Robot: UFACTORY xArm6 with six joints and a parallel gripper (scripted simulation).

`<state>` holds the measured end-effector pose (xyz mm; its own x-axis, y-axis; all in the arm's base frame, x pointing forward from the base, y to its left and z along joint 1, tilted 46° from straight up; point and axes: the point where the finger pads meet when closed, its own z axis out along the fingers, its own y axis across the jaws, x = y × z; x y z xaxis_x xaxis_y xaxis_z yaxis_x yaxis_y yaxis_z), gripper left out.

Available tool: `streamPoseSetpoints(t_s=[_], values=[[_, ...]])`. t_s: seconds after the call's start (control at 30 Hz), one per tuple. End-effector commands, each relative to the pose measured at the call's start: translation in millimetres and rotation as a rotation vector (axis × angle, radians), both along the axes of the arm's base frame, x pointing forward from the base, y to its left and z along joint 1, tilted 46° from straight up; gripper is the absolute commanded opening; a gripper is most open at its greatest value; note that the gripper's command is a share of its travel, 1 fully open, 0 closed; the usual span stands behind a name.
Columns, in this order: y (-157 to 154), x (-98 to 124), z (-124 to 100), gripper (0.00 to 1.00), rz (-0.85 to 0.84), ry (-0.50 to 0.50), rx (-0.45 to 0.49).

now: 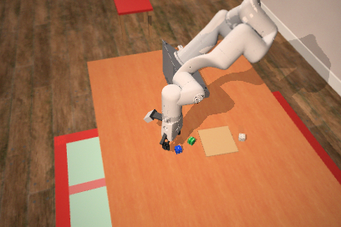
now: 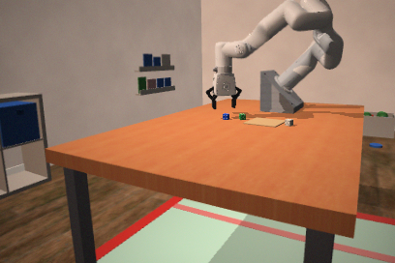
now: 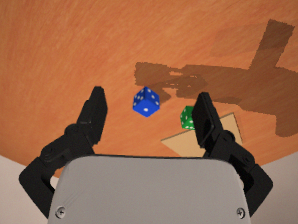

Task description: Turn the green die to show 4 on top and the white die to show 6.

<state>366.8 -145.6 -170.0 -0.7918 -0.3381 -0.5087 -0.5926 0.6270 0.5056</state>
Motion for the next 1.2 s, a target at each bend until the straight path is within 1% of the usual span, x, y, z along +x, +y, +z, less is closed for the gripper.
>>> streamPoseSetpoints(t_s=[0.0,0.27,0.4,1.17], values=[[5,-1,7,1.0,-0.002,-0.003,-0.003],[35,-12,35,1.0,-0.002,-0.003,-0.003],[45,-15,44,1.0,-0.002,-0.003,-0.003],[47,-16,46,1.0,-0.002,-0.003,-0.003]])
